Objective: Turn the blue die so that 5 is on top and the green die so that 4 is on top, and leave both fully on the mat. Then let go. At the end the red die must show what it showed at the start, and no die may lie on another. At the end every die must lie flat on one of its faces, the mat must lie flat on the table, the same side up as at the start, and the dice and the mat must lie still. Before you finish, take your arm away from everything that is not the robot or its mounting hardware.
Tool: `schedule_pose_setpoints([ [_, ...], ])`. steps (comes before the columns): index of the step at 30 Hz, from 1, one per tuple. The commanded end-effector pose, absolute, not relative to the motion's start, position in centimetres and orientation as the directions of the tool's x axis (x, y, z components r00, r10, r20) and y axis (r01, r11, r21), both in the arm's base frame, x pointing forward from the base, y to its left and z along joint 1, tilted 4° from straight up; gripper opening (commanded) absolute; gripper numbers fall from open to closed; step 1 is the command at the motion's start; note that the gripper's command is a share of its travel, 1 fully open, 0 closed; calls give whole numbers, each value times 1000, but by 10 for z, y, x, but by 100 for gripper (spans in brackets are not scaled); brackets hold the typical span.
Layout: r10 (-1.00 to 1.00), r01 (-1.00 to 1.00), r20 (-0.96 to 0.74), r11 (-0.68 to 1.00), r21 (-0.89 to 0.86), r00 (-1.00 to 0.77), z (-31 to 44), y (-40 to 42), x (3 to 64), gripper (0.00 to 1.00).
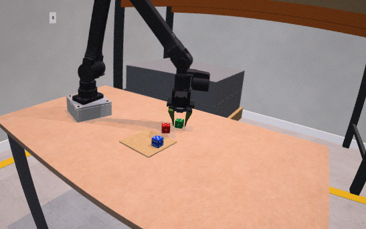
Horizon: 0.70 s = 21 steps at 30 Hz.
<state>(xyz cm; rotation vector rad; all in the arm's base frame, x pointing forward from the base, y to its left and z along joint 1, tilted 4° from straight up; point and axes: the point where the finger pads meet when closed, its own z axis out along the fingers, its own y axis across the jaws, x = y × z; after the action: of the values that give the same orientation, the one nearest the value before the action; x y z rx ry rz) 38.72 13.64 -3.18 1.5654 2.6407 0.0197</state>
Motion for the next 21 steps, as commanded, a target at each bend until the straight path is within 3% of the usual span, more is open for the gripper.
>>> schedule_pose_setpoints([
  [1,879,877,-61,477,60,-474,-35,131,395,45],
  [6,879,877,-61,477,60,-474,-35,131,395,45],
  [7,879,877,-61,477,60,-474,-35,131,395,26],
  [21,879,877,-60,476,60,-473,-35,131,395,26],
])
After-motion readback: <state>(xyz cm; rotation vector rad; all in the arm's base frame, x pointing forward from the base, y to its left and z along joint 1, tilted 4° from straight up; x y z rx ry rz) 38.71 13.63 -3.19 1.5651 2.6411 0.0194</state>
